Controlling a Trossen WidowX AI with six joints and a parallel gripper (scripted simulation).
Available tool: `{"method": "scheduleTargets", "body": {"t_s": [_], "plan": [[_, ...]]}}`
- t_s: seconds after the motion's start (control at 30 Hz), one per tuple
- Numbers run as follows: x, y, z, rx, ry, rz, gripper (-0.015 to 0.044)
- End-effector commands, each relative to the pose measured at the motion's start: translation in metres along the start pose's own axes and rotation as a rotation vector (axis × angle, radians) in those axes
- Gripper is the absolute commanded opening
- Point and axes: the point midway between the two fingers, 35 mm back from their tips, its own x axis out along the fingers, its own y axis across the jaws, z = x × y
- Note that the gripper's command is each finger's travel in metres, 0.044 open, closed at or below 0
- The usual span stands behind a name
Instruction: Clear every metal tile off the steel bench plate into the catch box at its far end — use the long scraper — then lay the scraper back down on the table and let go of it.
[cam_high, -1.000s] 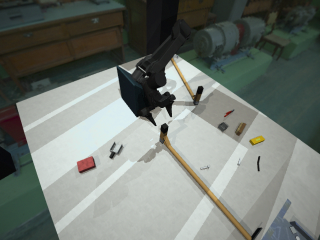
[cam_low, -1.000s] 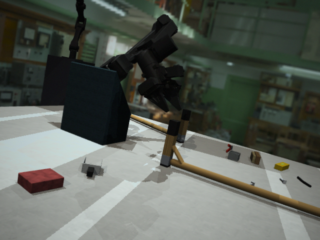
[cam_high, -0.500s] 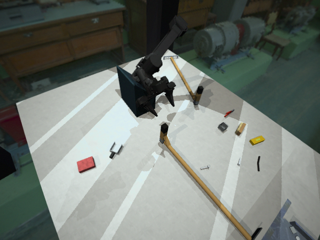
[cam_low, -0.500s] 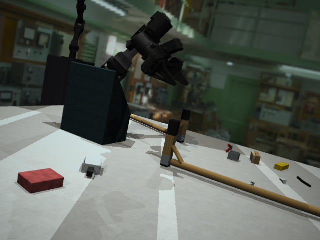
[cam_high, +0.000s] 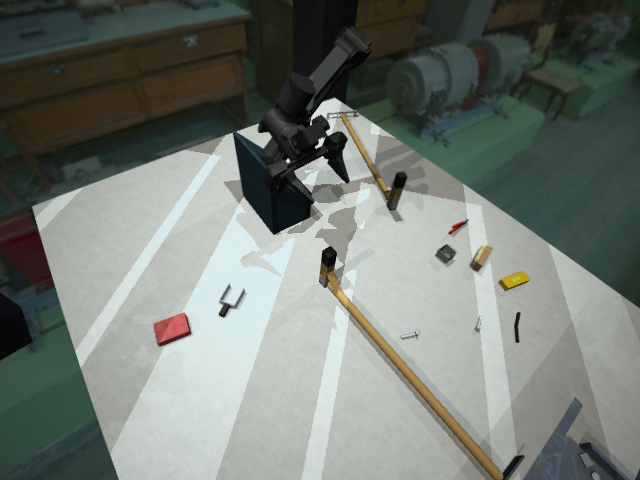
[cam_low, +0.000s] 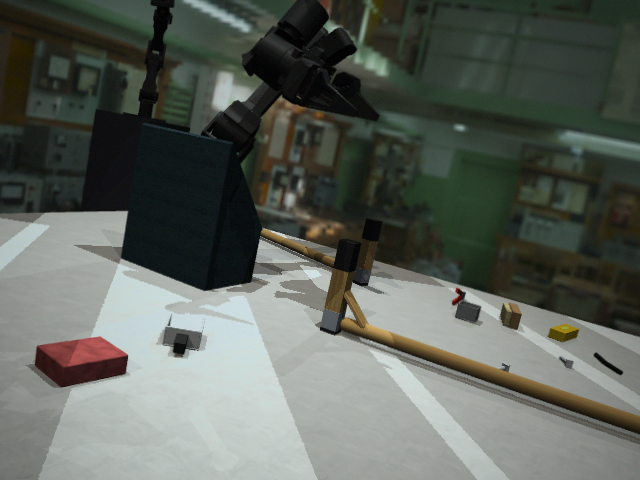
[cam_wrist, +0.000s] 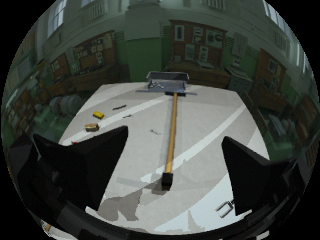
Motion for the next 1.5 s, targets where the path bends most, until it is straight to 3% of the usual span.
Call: {"method": "scheduleTargets", "body": {"t_s": [0.0,0.57,1.47], "plan": [[-0.016,0.005,0.016,-0.015,-0.051,0.010,0.0440],[-0.073,0.020,0.057,-0.073,-0.199,0.011,0.0440],[-0.073,0.019,0.058,-0.074,-0.199,0.008,0.0440]]}}
